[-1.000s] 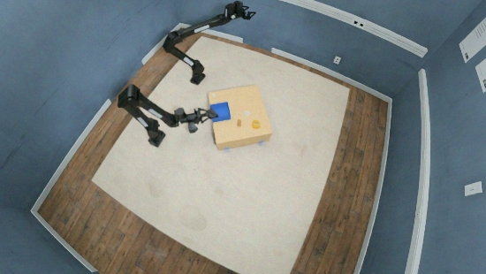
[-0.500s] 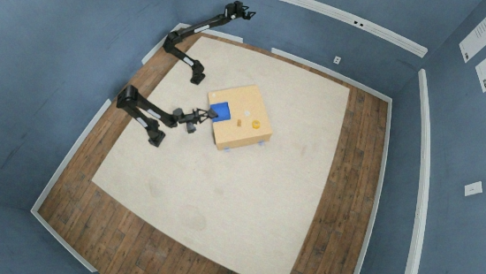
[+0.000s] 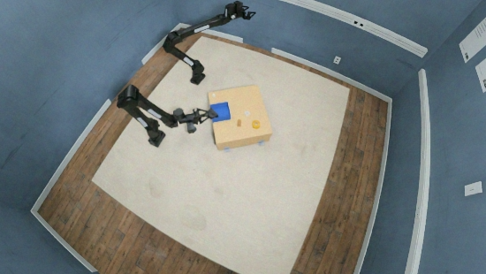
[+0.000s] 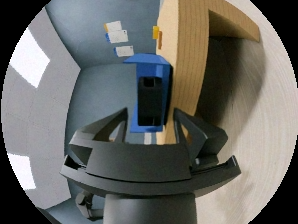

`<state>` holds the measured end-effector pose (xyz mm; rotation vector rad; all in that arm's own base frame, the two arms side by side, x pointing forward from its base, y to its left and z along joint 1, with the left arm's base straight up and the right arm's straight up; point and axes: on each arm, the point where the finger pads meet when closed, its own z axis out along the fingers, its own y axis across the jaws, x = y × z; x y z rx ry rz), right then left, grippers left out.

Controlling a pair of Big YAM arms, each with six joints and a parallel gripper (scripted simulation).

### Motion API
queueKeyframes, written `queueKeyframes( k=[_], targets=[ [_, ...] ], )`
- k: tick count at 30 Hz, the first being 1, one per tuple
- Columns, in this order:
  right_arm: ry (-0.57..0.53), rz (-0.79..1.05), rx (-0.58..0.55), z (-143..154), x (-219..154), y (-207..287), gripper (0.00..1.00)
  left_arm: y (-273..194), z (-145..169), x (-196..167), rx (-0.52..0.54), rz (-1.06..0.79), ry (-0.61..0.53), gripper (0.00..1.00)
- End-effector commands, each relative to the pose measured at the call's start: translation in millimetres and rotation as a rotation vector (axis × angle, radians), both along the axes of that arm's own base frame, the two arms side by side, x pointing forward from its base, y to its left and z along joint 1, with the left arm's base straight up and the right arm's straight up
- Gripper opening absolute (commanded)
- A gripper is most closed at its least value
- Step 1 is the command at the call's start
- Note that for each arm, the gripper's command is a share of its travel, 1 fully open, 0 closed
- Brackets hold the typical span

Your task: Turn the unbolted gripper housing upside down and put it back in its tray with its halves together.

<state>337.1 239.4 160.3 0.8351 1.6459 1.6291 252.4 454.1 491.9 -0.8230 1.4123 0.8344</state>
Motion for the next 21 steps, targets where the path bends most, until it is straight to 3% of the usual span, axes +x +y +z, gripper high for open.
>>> queueKeyframes(
  k=[1,3,7,11,21],
  targets=[
    [-0.067,0.003,0.028,20,-17,-9,0.60,1,18,0,0.023,0.000,-0.033,1.00],
    [-0.026,0.003,-0.002,8,-25,-15,0.60,1,18,0,0.023,0.000,-0.033,1.00],
    [-0.022,0.003,-0.005,8,-20,-12,0.60,1,18,0,0.023,0.000,-0.033,1.00],
    [-0.030,0.003,-0.001,12,-43,-27,0.60,1,18,0,0.023,0.000,-0.033,1.00],
    [-0.088,-0.002,0.046,31,-18,-12,0.60,1,18,0,0.023,0.000,-0.033,1.00]
  ],
)
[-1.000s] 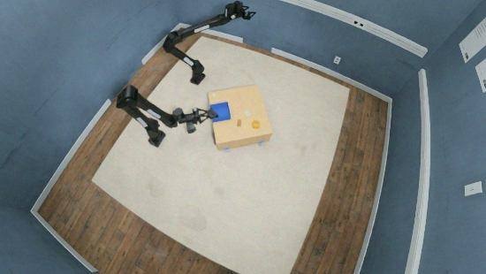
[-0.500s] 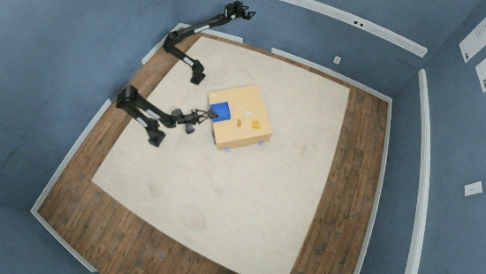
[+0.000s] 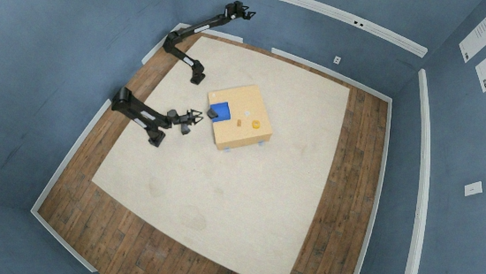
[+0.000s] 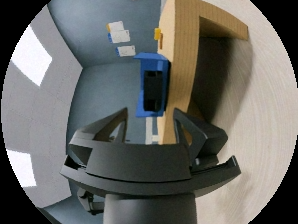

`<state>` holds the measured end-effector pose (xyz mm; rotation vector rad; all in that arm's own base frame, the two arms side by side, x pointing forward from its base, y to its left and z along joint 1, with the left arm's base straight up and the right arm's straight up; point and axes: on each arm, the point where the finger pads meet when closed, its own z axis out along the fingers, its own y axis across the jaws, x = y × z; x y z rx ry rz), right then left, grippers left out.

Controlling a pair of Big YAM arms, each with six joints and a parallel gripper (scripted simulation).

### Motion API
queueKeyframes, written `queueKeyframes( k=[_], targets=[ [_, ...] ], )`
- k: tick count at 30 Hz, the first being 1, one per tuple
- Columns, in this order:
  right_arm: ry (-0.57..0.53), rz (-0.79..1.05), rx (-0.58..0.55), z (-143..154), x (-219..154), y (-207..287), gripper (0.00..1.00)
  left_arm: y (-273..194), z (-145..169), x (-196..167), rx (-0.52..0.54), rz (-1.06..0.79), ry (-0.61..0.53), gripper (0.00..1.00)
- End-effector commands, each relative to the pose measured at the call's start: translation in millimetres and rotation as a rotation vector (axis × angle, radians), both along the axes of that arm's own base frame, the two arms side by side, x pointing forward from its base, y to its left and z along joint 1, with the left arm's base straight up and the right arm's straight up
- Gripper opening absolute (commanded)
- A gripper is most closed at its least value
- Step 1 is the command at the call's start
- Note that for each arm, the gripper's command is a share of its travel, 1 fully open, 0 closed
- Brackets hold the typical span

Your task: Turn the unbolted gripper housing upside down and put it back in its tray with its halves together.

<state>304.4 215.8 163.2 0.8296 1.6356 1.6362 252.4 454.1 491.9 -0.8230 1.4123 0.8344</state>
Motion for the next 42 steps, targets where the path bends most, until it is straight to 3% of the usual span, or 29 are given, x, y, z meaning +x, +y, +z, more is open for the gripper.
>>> queueKeyframes(
  k=[1,5,6,24,31,42],
  targets=[
    [-0.082,-0.002,0.042,30,15,11,0.60,1,18,0,0.023,0.000,-0.033,1.00],
    [-0.076,0.002,0.038,27,13,14,0.60,1,18,0,0.023,0.000,-0.033,1.00],
    [-0.068,0.000,0.032,23,11,11,0.14,1,18,0,0.023,0.000,-0.033,1.00],
    [-0.055,0.000,0.022,18,10,10,0.14,1,18,0,0.023,0.000,-0.033,1.00],
    [-0.073,0.007,0.032,22,26,29,0.14,1,18,0,0.023,0.000,-0.033,1.00],
    [-0.040,-0.001,0.015,12,10,7,0.14,1,18,0,0.023,0.000,-0.033,1.00]
  ],
)
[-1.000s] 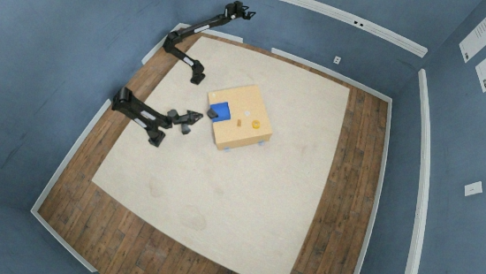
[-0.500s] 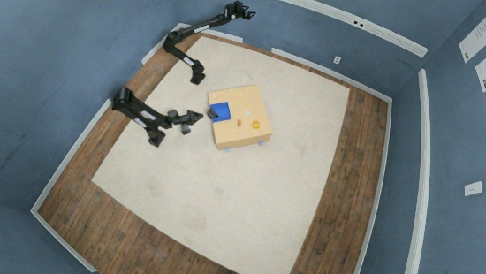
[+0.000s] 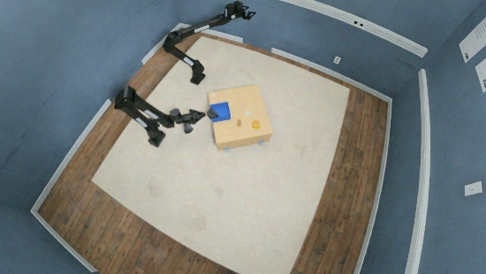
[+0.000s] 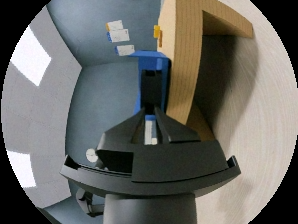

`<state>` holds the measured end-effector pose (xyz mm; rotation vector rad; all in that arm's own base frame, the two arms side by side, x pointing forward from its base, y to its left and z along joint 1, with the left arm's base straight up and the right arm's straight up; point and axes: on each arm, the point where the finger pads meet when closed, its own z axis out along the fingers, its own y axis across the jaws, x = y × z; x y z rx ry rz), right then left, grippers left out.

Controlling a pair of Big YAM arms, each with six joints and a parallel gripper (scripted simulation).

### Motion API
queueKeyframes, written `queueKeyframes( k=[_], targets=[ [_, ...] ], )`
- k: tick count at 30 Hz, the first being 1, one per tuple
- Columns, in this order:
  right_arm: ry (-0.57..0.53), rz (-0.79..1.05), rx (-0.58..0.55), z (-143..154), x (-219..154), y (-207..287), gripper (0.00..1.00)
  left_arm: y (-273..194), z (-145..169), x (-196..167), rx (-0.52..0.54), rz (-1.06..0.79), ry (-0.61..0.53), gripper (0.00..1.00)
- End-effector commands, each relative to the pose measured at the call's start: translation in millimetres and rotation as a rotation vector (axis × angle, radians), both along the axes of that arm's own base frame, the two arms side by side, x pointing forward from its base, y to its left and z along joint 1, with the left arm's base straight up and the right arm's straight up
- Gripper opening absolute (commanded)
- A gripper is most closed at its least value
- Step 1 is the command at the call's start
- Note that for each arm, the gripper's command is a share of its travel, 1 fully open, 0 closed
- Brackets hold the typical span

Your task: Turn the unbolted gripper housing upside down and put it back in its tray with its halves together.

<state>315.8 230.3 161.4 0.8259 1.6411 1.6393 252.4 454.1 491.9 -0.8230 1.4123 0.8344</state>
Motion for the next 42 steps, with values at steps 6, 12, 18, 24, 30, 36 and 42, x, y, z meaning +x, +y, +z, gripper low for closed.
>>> queueKeyframes(
  k=[6,12,18,24,30,36,42],
  targets=[
    [-0.063,0.002,0.030,22,10,11,0.14,1,18,0,0.023,0.000,-0.033,1.00],
    [-0.072,0.002,0.038,25,12,13,0.14,1,18,0,0.023,0.000,-0.033,1.00],
    [-0.068,-0.007,0.035,23,21,11,0.14,1,18,0,0.023,0.000,-0.033,1.00],
    [-0.068,-0.008,0.037,24,25,12,0.14,1,18,0,0.023,0.000,-0.033,1.00],
    [-0.053,-0.010,0.030,20,27,13,0.14,1,18,0,0.023,0.000,-0.033,1.00],
    [-0.069,-0.011,0.041,24,32,14,0.14,1,18,0,0.023,0.000,-0.033,1.00],
    [-0.041,-0.006,0.023,16,34,18,0.14,1,18,0,0.023,0.000,-0.033,1.00]
  ],
)
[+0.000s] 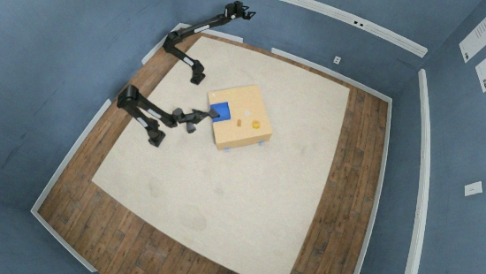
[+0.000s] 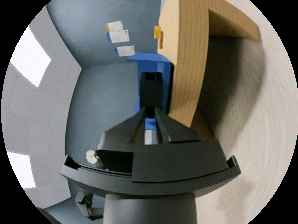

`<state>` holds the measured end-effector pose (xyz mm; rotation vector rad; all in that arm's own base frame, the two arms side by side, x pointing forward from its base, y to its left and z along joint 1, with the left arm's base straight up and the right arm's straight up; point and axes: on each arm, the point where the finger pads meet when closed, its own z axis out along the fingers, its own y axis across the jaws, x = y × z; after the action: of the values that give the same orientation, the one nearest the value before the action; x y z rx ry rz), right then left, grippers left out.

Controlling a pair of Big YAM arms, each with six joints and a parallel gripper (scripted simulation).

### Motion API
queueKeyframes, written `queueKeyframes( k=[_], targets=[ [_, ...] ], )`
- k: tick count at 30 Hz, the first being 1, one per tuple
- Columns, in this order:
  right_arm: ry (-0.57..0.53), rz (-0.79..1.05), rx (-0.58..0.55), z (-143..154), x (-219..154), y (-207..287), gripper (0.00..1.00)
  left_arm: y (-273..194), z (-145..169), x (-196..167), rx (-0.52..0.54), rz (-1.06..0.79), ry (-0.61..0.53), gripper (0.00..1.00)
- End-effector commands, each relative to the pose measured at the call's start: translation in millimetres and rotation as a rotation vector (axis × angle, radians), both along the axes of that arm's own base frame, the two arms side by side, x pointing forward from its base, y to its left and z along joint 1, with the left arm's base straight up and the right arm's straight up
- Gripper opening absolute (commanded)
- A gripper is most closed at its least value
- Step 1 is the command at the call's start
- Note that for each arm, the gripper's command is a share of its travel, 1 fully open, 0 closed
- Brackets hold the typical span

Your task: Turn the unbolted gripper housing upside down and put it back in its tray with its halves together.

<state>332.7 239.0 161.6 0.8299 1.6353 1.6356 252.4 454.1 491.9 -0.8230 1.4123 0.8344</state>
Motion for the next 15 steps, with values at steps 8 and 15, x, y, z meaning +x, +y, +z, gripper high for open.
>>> queueKeyframes(
  k=[8,15],
  targets=[
    [-0.026,-0.003,0.013,12.5,22.3,10.8,0.14,0.9,17.9,-0.5,0.023,0.000,-0.033,1.00],
    [-0.024,-0.001,0.014,11.6,24.7,13.8,0.14,0.9,17.9,-0.5,0.023,0.000,-0.033,1.00]
  ],
)
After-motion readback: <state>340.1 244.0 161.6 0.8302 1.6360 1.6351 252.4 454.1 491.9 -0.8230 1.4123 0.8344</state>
